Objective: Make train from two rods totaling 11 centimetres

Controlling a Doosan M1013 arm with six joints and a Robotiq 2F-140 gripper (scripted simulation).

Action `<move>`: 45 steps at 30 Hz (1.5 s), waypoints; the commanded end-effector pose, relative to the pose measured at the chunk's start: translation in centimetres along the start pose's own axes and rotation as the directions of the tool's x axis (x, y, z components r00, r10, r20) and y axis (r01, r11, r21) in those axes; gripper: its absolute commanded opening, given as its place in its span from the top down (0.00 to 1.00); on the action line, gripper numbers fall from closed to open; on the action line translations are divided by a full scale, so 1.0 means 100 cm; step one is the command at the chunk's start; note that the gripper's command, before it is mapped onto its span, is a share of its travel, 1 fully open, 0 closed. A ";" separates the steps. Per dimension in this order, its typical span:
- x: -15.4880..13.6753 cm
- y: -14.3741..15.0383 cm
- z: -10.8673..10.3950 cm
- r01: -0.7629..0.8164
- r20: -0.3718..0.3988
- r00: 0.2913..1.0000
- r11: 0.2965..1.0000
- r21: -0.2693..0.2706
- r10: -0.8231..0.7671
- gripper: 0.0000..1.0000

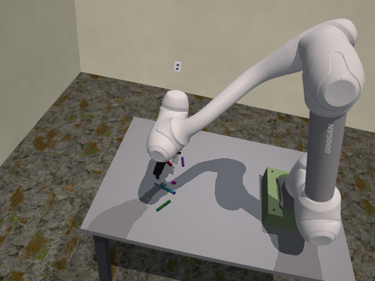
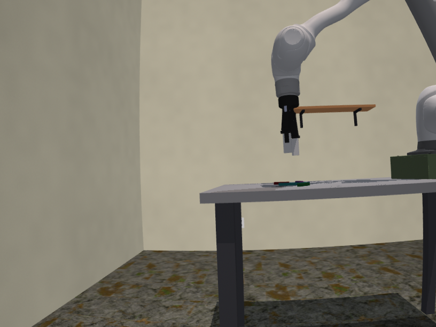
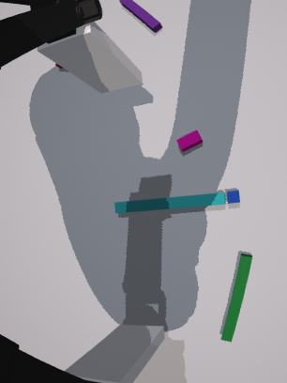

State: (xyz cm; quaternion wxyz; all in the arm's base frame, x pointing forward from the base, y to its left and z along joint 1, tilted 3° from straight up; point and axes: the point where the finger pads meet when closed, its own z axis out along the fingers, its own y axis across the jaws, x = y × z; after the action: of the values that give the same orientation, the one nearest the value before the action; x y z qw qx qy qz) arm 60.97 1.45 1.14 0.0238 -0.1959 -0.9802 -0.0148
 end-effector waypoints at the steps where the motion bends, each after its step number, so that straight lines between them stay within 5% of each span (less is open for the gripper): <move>1: -0.002 -0.001 -0.004 0.000 0.003 1.000 1.000 0.002 0.000 0.00; 23: -0.002 -0.001 -0.008 0.000 0.003 1.000 1.000 0.002 0.000 0.00; 45: -0.002 -0.001 -0.077 0.000 0.003 1.000 1.000 0.002 0.000 0.00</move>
State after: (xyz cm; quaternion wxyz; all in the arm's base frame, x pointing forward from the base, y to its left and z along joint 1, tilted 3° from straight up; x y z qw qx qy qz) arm 61.29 1.25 7.95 0.0235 -0.1943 -0.9805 -0.0154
